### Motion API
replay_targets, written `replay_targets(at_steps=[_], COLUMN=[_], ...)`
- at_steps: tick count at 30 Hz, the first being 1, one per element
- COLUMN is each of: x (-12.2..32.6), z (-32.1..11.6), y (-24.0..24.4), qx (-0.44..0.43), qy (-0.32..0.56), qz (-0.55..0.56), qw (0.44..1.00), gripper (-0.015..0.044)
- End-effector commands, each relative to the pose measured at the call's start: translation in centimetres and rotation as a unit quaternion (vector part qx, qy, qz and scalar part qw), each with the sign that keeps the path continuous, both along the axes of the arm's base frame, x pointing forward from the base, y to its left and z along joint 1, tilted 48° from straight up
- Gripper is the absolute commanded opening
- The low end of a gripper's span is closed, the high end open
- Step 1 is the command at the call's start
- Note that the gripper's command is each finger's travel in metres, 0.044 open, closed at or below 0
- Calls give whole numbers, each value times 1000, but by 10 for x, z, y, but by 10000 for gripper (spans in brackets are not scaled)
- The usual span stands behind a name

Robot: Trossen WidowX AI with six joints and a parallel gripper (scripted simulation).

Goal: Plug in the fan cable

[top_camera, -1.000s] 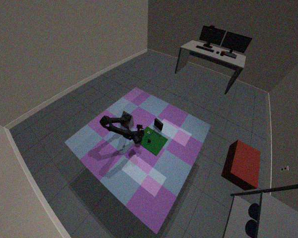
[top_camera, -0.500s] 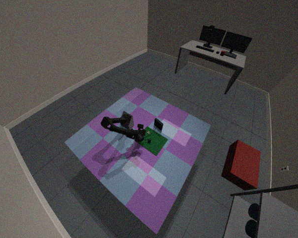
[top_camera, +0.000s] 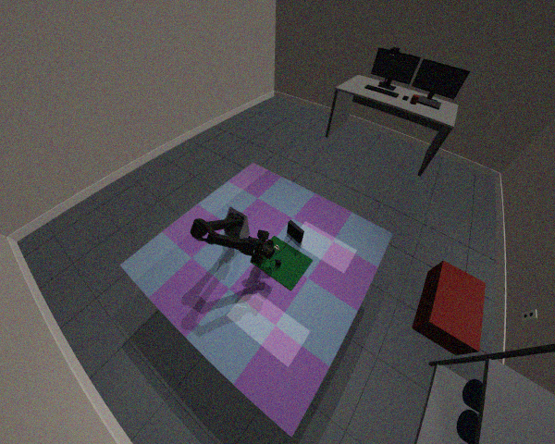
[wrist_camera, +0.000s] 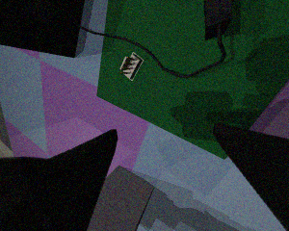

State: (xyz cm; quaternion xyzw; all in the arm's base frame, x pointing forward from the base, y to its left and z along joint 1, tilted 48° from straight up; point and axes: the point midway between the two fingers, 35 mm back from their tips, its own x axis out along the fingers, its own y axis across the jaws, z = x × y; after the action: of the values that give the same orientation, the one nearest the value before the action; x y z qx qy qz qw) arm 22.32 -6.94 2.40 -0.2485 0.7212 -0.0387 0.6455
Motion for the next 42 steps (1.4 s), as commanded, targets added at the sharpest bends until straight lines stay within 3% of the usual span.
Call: replay_targets(at_steps=[1, 22, 29, 42], x=[5, 24, 22, 113], z=[9, 53, 49, 50], y=[2, 17, 16, 80], qx=[-38, -201, -187, -202], qy=[2, -28, -19, 6], qz=[-3, 13, 12, 67], qw=[999, 979, 982, 977], gripper=[440, 440, 440, 440])
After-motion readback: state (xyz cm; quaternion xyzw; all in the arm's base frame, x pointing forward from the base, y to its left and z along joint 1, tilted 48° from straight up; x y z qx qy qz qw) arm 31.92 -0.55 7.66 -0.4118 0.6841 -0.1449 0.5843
